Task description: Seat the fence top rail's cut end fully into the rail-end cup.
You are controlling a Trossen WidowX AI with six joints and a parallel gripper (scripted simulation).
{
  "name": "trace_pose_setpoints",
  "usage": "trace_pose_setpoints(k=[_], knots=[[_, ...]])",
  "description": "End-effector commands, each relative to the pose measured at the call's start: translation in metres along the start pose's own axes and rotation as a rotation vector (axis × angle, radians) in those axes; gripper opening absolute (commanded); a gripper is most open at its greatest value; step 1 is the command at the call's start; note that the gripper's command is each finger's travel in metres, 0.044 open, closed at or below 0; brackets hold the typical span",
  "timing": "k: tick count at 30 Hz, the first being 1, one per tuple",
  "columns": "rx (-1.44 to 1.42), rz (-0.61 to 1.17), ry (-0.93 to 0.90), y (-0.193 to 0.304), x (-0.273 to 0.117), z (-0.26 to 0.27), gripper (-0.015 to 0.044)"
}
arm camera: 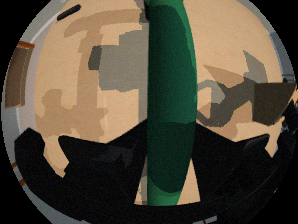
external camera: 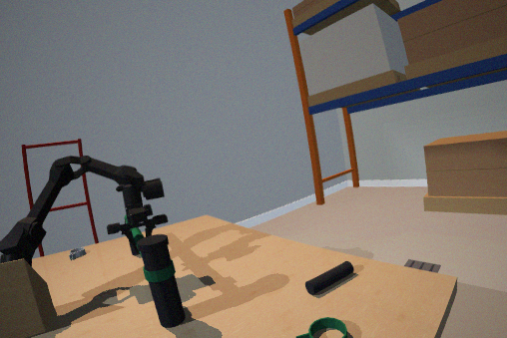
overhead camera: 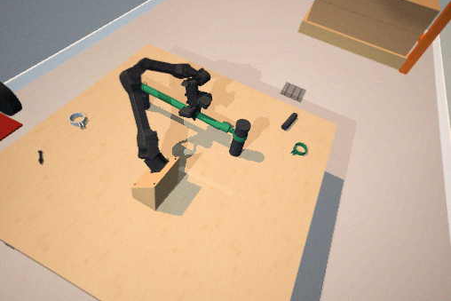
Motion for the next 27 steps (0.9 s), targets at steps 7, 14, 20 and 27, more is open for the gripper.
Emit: trace_pose_setpoints(k=[7, 14, 20, 27], knots=[[0.0, -0.003, -0.002, -0.0007, -0.0008, 0.0004, 0.0], [-0.001, -0.005, -0.003, -0.0013, -0.0012, 0.0008, 0.0], [-0.001, -0.006, -0.003, -0.0018, -0.0015, 0.0011, 0.0], [-0.002, -0.008, -0.004, -0.0024, -0.0019, 0.0015, 0.0]])
Point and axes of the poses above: the point midway between the two fingers, 35 mm back from their tips, its own x axis out along the fingers, its own z axis across the jaws, y = z × x, the point moved 5 cm from there along -x, back along the fingers, and after that the axes turned 15 degrees about x, right-handed, at the moved point
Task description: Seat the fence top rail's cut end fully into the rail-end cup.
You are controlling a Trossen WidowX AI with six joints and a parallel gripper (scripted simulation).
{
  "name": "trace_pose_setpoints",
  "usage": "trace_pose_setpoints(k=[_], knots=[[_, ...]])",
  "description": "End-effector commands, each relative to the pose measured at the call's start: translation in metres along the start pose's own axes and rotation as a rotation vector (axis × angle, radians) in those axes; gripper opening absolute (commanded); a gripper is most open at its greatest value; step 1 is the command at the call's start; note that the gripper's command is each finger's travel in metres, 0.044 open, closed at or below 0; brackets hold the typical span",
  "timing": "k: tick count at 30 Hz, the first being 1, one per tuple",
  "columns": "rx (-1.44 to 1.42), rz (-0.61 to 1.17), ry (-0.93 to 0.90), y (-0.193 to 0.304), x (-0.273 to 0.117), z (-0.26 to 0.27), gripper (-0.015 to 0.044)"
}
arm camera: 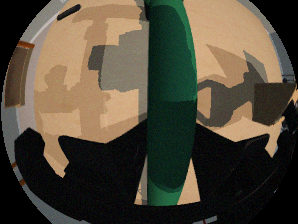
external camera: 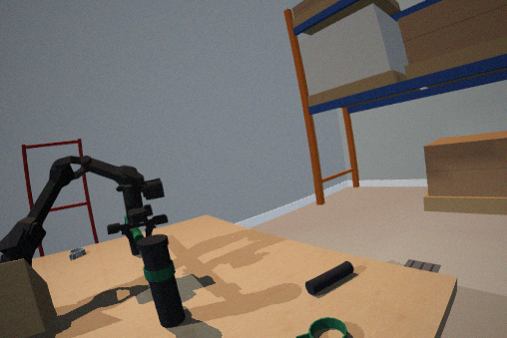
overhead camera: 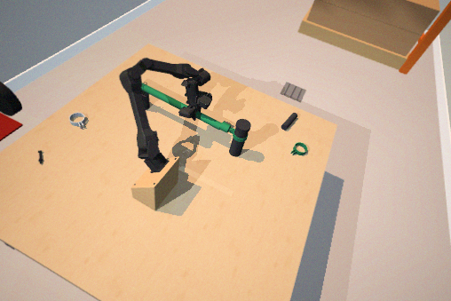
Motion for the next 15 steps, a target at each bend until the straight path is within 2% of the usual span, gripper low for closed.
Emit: trace_pose_setpoints(k=[1, 15], knots=[[-0.001, -0.008, -0.006, -0.0025, -0.0024, 0.0013, 0.0], [-0.002, -0.011, -0.007, -0.0039, -0.0031, 0.0019, 0.0]])
Point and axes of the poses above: the point midway between the two fingers, 35 mm back from their tips, its own x axis out along the fingers, its own z axis across the jaws, y = z × x, the point moved 5 cm from there along -x, back along the fingers, and after that the axes turned 15 degrees about x, right-handed, at the moved point
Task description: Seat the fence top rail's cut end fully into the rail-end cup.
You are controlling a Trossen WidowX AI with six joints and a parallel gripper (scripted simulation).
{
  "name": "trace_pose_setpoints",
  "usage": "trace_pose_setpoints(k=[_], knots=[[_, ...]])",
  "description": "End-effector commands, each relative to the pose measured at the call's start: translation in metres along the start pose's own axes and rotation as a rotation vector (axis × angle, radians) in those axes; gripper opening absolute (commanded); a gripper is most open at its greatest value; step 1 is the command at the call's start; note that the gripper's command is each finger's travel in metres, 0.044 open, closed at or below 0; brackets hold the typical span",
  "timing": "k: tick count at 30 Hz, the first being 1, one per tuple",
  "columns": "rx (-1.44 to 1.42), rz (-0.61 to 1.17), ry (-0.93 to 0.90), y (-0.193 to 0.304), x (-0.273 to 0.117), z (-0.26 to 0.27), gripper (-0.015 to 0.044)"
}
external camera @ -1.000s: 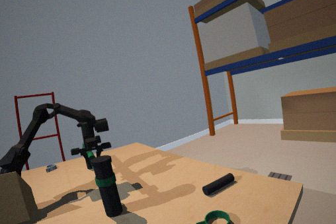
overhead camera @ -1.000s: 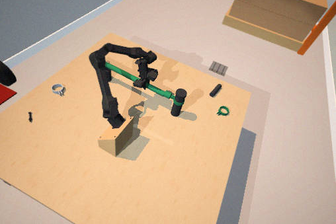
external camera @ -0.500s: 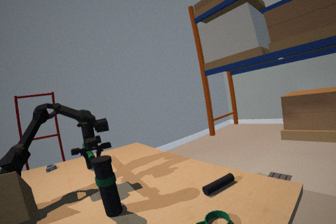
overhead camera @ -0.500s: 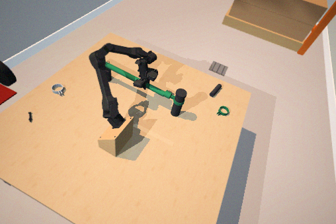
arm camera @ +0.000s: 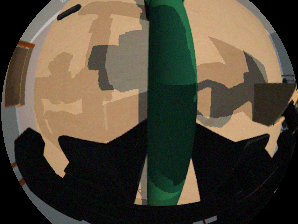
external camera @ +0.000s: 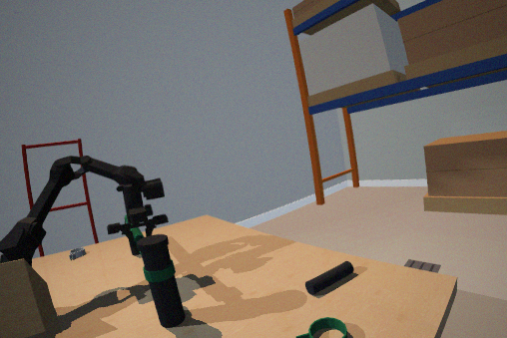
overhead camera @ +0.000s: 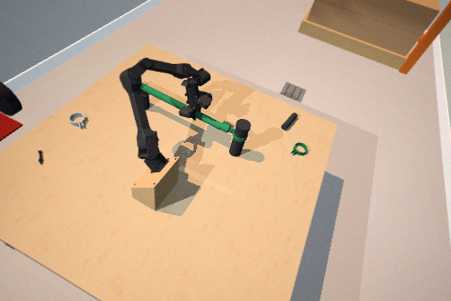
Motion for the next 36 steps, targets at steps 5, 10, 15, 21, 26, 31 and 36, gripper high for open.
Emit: trace_pose_setpoints(k=[5, 10, 15, 21, 26, 31, 36], knots=[[0.0, -0.011, -0.008, -0.0045, -0.0031, 0.0016, 0.0], [0.0, -0.012, -0.008, -0.005, -0.0033, 0.0019, 0.0], [0.0, -0.012, -0.008, -0.0056, -0.0035, 0.0021, 0.0], [0.0, -0.012, -0.008, -0.0063, -0.0036, 0.0024, 0.0], [-0.001, -0.009, -0.005, -0.0052, -0.0028, 0.002, 0.0], [-0.002, 0.001, 0.005, -0.0002, 0.0002, 0.0003, 0.0], [-0.002, 0.001, 0.005, -0.0005, 0.0002, 0.0004, 0.0]])
Point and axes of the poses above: the point midway between the two fingers, 35 mm back from their tips, its own x axis out along the fingers, its own z axis across the jaws, y = z × x, the point moved 5 cm from there along -x, back along the fingers, and after that the axes turned 15 degrees about x, right-handed, at the moved point
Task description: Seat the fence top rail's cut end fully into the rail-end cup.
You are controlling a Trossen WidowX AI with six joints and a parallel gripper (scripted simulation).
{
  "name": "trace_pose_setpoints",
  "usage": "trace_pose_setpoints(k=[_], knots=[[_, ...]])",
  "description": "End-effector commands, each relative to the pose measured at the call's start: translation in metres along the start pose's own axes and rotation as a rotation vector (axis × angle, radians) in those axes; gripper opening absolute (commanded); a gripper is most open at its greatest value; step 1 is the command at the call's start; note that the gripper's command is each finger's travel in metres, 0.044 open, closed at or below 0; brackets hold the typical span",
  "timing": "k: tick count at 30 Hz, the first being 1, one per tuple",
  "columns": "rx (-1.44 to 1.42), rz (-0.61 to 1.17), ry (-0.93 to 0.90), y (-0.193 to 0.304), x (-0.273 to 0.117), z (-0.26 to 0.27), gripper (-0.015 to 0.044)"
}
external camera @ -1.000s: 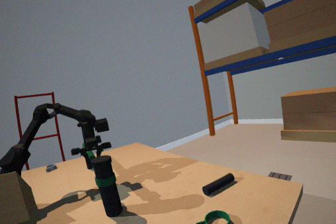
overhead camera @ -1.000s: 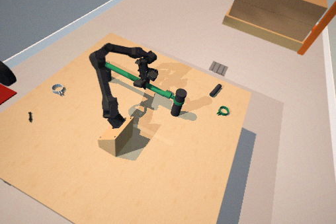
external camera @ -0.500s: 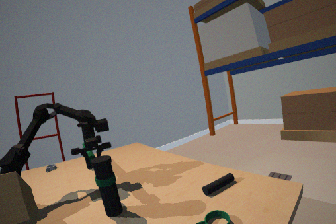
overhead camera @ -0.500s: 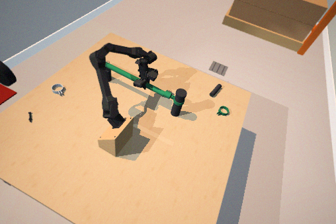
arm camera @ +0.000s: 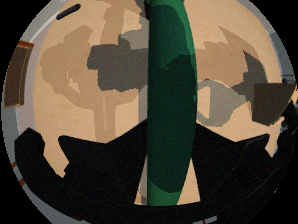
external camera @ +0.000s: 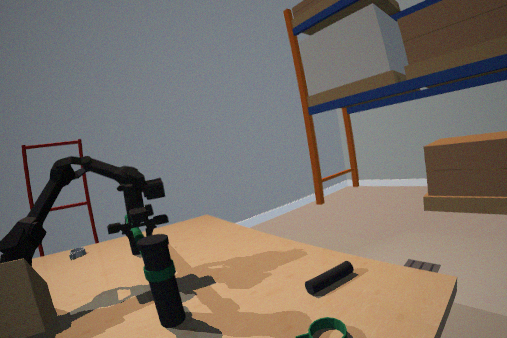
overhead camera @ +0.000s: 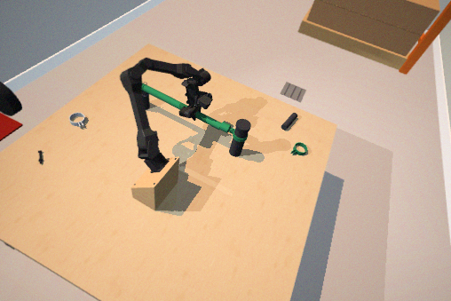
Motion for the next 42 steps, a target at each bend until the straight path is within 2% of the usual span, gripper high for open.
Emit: trace_pose_setpoints(k=[1, 42], knots=[[0.001, -0.001, -0.001, -0.001, 0.0, 0.0, 0.0], [0.001, -0.003, -0.002, -0.022, -0.014, 0.008, 0.0]])
Point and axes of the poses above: the point midway between the two fingers, 35 mm back from their tips, its own x axis out along the fingers, its own z axis across the jaws, y = z × x, the point moved 5 cm from there along -x, back along the fingers, and after that the axes turned 15 degrees about x, right-handed, at the moved point
